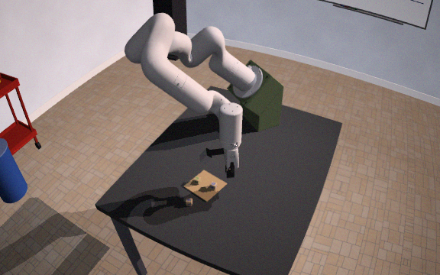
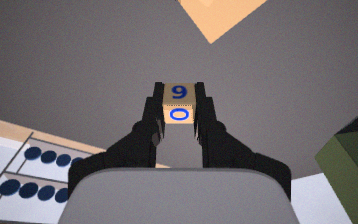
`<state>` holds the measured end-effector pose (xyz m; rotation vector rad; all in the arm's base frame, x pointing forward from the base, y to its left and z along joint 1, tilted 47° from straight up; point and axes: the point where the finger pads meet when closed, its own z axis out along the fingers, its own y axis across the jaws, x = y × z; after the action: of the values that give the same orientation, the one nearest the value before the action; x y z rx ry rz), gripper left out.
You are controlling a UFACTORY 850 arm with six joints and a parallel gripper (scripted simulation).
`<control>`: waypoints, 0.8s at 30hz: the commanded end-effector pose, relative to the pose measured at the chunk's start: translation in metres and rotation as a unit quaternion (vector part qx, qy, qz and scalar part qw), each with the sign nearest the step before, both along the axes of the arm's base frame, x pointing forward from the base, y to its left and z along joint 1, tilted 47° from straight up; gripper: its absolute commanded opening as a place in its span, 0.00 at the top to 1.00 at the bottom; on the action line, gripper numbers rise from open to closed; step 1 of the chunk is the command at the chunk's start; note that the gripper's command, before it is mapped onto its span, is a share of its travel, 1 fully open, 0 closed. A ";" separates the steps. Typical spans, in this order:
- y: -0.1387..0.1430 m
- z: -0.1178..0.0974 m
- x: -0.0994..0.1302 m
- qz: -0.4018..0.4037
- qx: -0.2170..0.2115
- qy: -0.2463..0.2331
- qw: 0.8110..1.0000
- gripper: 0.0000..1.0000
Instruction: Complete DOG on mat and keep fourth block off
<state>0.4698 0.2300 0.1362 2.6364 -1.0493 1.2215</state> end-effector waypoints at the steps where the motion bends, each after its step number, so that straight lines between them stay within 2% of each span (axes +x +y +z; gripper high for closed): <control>1: -0.003 0.003 0.001 0.034 -0.037 0.022 0.998 0.79; 2: -0.003 0.003 0.001 0.034 -0.037 0.022 0.998 0.79; 3: -0.006 0.005 0.002 0.060 -0.062 0.034 0.996 0.79; 9: -0.011 0.010 0.004 0.115 -0.113 0.059 0.985 0.79; 17: -0.019 0.015 0.006 0.191 -0.185 0.093 0.959 0.79; 19: -0.019 0.015 0.006 0.191 -0.185 0.093 0.959 0.79; 20: -0.021 0.018 0.007 0.217 -0.210 0.105 0.947 0.79; 24: -0.025 0.020 0.007 0.249 -0.240 0.120 0.930 0.79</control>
<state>0.4762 0.2082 0.1532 2.6349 -0.1531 1.0538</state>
